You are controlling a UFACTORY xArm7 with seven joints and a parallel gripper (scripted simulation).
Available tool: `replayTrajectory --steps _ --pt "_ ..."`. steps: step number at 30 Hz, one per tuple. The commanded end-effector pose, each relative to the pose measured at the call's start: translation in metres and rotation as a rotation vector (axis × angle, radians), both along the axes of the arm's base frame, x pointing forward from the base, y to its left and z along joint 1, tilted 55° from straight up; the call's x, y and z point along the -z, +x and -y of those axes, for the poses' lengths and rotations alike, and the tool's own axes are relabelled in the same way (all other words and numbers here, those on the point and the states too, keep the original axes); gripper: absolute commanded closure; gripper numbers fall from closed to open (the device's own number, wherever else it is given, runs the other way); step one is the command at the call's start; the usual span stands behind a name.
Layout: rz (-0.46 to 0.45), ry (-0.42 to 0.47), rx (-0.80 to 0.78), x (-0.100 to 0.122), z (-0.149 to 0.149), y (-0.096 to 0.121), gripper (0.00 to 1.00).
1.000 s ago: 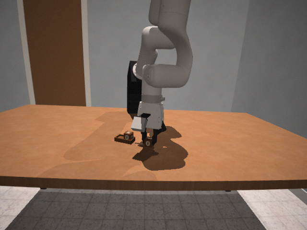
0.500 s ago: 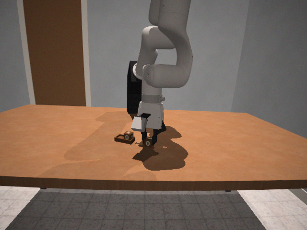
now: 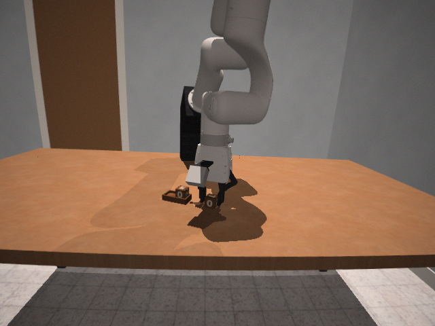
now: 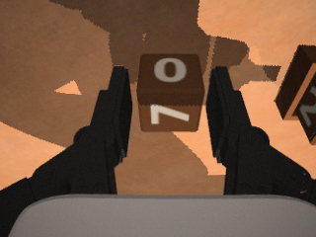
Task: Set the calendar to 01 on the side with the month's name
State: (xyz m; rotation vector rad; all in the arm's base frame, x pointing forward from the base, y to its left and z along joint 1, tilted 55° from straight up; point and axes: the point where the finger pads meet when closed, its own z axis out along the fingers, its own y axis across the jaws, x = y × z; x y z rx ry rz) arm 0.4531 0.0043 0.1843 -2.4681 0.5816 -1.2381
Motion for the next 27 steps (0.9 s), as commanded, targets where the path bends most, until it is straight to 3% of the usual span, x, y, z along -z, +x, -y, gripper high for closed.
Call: replayTrajectory --steps 1,12,22,27 --pt "0.001 0.000 0.000 -0.001 0.000 0.000 0.51" --pt "0.001 0.000 0.000 -0.006 0.001 -0.007 0.51" --pt "0.001 0.000 0.000 -0.036 0.006 -0.050 0.51" --pt "0.001 0.000 0.000 -0.043 0.008 -0.060 0.51"
